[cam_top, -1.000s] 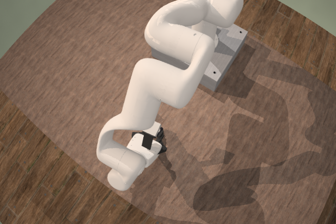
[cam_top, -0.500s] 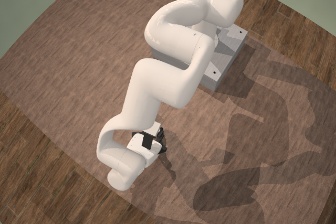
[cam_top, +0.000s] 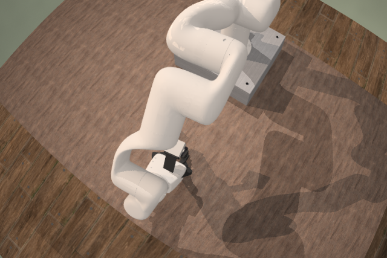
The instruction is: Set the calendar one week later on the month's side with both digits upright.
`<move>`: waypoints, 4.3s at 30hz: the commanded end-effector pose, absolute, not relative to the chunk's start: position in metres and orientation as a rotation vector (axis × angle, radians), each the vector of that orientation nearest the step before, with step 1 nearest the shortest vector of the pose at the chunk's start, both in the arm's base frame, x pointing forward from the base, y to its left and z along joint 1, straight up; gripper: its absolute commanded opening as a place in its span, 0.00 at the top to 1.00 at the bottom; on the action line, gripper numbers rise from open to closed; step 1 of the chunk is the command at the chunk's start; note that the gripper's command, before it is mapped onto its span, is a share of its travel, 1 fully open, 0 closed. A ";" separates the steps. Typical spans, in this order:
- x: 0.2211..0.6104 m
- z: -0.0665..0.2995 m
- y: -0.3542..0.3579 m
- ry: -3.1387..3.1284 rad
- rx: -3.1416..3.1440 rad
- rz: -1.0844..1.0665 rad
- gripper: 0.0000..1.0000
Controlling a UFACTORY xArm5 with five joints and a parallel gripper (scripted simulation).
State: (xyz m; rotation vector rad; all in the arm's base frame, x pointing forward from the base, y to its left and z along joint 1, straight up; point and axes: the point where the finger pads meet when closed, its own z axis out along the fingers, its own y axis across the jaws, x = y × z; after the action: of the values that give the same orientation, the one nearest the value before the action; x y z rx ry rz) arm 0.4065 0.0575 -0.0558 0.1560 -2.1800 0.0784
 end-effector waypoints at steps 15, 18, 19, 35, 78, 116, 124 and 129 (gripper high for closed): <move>0.408 -0.055 0.058 -2.184 0.156 0.078 0.71; 0.408 -0.055 0.058 -2.184 0.156 0.078 0.71; 0.408 -0.055 0.058 -2.184 0.156 0.078 0.71; 0.408 -0.055 0.058 -2.184 0.156 0.078 0.51; 0.408 -0.016 0.058 -2.183 0.156 0.078 0.29; 0.408 0.016 0.058 -2.426 0.173 0.062 0.29; 0.405 0.018 0.057 -2.611 0.186 0.048 0.29; 0.403 0.019 0.057 -2.656 0.190 0.045 0.29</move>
State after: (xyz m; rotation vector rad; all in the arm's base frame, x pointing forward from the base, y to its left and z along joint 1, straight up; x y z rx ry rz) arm 0.4025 0.0567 0.0181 0.1848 -2.5894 0.0499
